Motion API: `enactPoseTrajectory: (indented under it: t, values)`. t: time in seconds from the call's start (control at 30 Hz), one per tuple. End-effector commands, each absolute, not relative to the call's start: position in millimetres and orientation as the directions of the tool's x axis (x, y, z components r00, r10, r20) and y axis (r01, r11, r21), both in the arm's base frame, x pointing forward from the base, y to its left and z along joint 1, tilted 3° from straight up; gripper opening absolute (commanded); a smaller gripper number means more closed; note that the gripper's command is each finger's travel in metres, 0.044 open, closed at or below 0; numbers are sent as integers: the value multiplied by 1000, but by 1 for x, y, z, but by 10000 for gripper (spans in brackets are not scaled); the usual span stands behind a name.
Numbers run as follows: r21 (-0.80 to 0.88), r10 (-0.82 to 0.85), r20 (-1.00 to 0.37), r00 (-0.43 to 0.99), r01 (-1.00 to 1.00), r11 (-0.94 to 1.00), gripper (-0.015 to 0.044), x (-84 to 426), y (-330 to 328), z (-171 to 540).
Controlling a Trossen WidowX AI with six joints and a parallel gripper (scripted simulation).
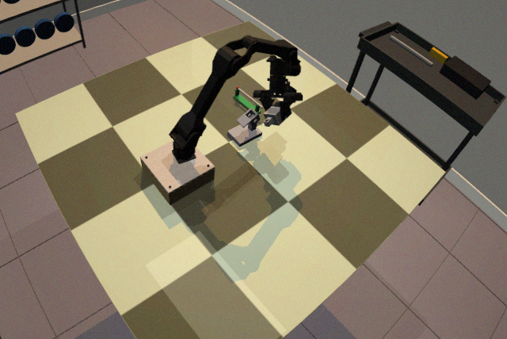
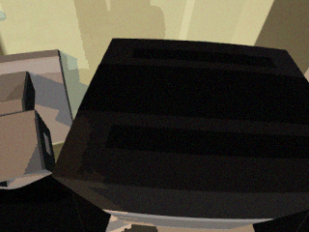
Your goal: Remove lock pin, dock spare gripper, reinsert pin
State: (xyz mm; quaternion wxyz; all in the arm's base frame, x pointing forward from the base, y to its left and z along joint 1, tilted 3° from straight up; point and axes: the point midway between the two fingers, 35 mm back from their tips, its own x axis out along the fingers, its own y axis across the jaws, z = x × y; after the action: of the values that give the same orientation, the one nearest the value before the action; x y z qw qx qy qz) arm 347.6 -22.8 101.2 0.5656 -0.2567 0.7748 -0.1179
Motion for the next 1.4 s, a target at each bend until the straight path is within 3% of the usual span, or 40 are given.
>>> enactPoseTrajectory:
  t: [0.0,0.7,1.37]
  values:
    - [-524,-555,-807,-202,-191,830,0,344,-19,109]
    - [-659,-648,-751,-123,197,726,0,323,3,117]
    - [-605,-717,-697,-28,559,567,0,302,20,124]
